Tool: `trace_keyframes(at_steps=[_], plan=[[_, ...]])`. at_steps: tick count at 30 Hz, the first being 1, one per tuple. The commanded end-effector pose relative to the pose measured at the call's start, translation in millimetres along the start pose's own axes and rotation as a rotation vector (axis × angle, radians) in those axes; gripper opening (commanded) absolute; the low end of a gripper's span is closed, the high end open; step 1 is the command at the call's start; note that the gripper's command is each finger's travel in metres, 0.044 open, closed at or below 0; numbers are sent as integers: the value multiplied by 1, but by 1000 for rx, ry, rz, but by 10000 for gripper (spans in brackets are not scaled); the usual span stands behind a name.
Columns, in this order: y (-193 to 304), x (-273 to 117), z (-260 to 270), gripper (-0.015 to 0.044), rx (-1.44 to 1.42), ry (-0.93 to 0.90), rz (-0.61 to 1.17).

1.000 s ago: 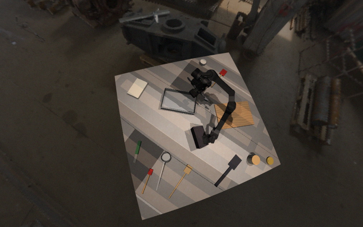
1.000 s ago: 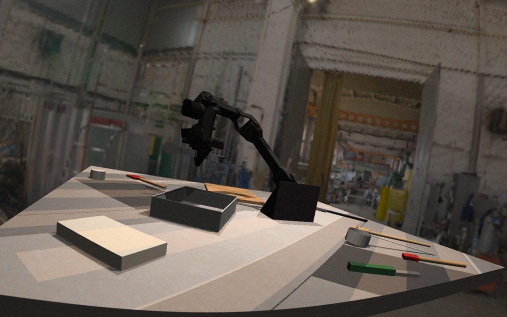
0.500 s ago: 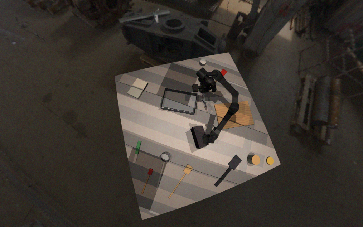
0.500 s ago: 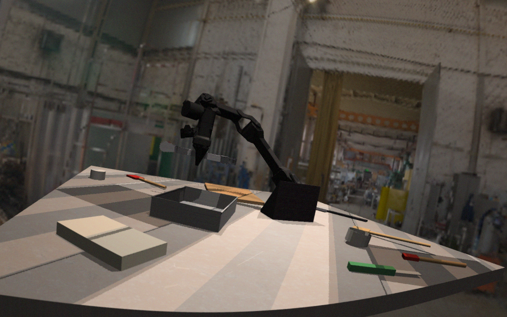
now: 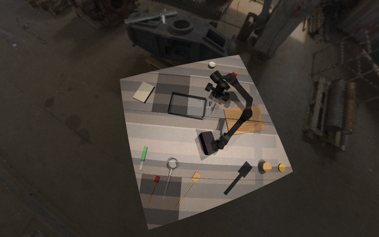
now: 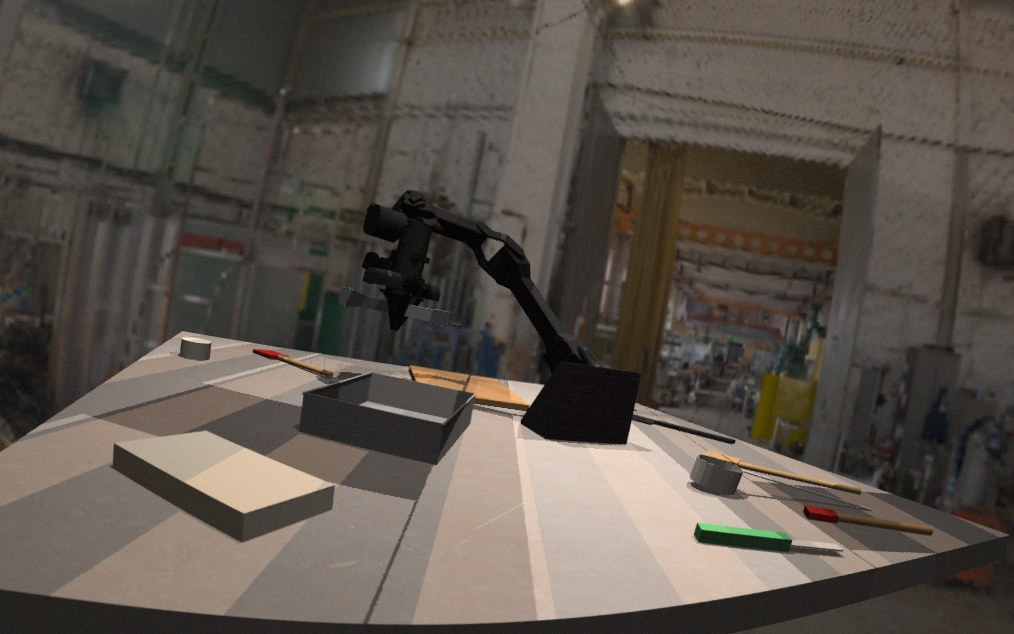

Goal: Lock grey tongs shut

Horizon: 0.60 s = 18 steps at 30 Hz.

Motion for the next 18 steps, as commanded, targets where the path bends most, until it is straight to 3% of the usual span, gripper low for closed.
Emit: trace_keyframes(at_steps=[1,18], plan=[[-2,0,-9,-150,141,3,-3],[-12,-1,-42,-150,798,1,-13]])
Point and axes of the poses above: the point midway between the two fingers, 35 mm back from their tips, its own x axis out along the fingers, its own z axis across the jaws, y = z × x, the point moved 7 cm from there along -x, back along the fingers, and after that the axes turned 8 degrees about -x, right-handed, at the moved point
